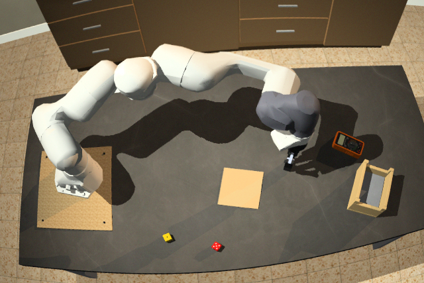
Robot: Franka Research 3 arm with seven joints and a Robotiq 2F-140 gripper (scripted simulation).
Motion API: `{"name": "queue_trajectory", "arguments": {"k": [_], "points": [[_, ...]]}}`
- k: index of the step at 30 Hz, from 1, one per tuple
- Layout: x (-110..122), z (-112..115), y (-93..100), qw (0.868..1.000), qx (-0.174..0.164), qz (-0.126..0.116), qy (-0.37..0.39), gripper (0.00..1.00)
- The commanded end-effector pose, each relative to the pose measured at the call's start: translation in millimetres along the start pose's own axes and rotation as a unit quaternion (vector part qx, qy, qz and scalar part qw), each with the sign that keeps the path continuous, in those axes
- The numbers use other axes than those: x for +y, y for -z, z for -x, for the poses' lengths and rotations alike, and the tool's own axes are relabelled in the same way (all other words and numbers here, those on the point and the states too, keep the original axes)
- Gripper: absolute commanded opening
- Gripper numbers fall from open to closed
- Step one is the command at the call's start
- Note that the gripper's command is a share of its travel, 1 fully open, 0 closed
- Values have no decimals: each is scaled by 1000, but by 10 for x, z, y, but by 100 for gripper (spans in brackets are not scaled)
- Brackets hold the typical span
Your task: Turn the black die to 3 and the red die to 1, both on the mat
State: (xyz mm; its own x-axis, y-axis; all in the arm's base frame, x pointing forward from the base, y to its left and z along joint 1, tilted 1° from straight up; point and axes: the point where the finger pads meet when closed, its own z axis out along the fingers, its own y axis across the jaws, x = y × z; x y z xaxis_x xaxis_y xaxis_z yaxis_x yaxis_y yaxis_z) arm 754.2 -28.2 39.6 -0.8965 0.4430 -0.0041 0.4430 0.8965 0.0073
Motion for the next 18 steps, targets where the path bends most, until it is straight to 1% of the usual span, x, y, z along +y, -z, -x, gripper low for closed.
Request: {"name": "queue_trajectory", "arguments": {"k": [1,15,18], "points": [[-7,7,-8,1000,-1,0,2,21],[-7,7,-8,1000,-1,0,2,21],[-7,7,23,1000,-1,0,2,21]]}}
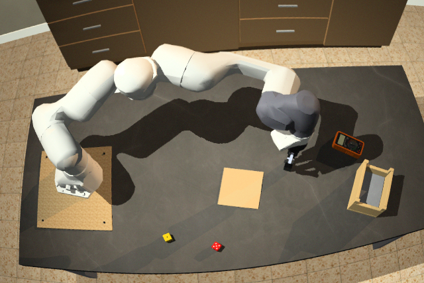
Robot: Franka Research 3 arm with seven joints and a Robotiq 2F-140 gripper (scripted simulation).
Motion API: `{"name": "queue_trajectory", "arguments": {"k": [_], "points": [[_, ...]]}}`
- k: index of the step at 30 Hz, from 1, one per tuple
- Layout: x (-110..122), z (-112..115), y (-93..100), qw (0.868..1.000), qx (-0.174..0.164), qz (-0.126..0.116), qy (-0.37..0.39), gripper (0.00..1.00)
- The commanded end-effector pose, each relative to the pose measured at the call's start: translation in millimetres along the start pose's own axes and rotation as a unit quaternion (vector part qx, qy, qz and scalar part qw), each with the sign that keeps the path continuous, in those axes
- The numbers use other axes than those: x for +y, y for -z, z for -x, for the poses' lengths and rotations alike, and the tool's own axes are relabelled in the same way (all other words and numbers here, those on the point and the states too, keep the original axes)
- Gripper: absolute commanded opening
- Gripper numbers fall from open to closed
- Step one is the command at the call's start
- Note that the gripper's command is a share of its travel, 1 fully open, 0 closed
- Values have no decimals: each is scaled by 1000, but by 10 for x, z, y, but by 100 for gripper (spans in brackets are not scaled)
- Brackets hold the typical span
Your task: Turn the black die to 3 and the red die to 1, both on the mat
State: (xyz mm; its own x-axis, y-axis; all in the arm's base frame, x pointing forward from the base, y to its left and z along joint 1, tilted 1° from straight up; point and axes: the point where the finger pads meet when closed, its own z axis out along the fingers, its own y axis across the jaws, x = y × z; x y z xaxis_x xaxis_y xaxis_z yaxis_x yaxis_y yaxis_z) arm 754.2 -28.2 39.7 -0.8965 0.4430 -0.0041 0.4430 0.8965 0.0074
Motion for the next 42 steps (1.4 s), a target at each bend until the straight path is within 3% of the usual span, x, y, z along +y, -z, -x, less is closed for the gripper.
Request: {"name": "queue_trajectory", "arguments": {"k": [1,6,14,18,31,35,42], "points": [[-7,7,49,1000,-1,0,2,21],[-7,7,186,1000,-1,0,2,21],[-8,6,791,1000,-1,0,2,21],[-8,6,959,1000,-1,0,2,21],[-8,6,990,1000,-1,0,5,21],[15,33,928,994,-1,0,106,21],[27,48,895,987,-1,0,163,21]]}}
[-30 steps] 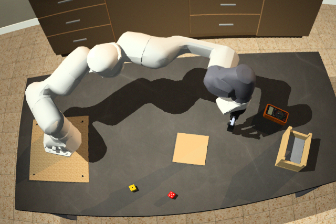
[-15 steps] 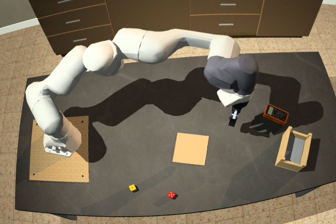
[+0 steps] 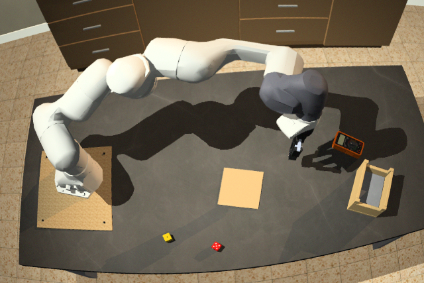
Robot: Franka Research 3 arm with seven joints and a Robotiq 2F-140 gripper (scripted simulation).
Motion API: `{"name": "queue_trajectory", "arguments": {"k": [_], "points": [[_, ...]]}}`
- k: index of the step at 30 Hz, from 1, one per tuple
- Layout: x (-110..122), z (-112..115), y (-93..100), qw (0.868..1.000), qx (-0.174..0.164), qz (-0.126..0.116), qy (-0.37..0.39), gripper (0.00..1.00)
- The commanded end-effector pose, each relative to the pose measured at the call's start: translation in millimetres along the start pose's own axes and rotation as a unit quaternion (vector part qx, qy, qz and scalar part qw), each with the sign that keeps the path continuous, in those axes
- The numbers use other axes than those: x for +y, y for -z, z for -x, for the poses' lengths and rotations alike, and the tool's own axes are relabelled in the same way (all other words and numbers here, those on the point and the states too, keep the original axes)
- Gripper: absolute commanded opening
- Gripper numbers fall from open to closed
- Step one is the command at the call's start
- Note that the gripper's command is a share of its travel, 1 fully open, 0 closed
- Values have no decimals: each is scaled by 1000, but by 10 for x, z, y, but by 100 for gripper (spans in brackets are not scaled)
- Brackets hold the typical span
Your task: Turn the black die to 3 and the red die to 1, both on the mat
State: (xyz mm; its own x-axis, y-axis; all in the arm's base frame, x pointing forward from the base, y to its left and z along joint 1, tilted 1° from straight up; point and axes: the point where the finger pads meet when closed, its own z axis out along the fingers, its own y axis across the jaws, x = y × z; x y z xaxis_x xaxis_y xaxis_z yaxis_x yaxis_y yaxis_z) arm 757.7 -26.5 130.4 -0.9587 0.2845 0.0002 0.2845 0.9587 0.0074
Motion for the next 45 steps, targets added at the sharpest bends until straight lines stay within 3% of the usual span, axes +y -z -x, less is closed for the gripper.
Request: {"name": "queue_trajectory", "arguments": {"k": [1,5,17,22,25,30,32,33,45], "points": [[-12,20,-13,997,-3,0,82,21],[-6,32,-36,993,-4,0,120,21],[-2,48,-42,992,-21,2,125,21],[-6,35,-46,990,-62,7,125,21],[-10,20,-60,986,-106,13,124,21],[-18,-11,-64,982,-143,17,124,21],[-18,-11,-64,982,-143,17,124,21],[-17,-13,-74,978,-165,21,123,21],[-27,-62,-91,957,-262,33,121,21]]}}
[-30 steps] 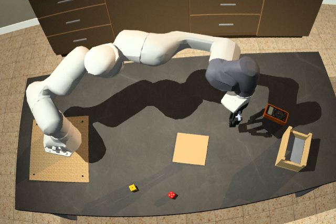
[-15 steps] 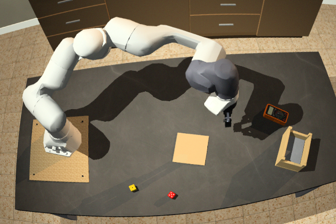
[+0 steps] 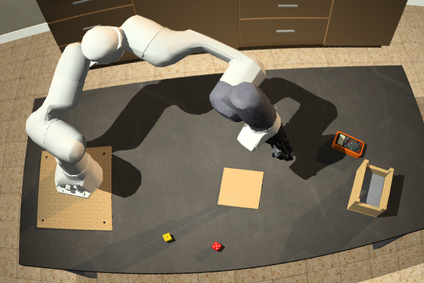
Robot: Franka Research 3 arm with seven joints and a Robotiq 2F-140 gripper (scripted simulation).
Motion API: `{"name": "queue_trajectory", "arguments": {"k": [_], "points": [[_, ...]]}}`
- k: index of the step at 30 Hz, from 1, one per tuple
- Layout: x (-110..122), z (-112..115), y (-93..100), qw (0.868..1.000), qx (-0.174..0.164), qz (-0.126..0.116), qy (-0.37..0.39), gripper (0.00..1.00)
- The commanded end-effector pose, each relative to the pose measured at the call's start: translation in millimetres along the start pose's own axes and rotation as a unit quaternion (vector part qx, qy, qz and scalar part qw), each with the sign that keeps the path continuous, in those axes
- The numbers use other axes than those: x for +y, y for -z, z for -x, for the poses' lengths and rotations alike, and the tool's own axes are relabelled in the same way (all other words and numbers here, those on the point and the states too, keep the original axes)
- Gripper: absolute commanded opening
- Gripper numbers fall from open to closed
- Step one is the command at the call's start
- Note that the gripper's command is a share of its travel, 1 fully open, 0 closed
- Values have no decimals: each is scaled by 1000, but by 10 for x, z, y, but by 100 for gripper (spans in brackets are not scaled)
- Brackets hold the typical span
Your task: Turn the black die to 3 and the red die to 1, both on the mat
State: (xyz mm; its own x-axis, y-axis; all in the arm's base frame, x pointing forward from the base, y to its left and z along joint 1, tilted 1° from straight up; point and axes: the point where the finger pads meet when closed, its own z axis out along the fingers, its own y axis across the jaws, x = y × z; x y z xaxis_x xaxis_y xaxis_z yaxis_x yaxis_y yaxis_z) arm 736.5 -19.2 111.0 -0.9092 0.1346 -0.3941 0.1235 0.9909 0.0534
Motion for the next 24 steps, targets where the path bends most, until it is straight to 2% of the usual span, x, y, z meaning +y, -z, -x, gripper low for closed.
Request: {"name": "queue_trajectory", "arguments": {"k": [1,4,5,18,21,22,24], "points": [[-60,177,41,996,-72,-1,49,21],[-61,175,43,996,-74,-1,49,21],[-50,168,32,994,-102,1,49,21],[-58,124,36,980,-192,5,49,21],[-55,121,42,979,-198,5,49,21],[-65,115,37,975,-217,5,49,21],[-72,110,32,972,-230,5,50,21]]}}
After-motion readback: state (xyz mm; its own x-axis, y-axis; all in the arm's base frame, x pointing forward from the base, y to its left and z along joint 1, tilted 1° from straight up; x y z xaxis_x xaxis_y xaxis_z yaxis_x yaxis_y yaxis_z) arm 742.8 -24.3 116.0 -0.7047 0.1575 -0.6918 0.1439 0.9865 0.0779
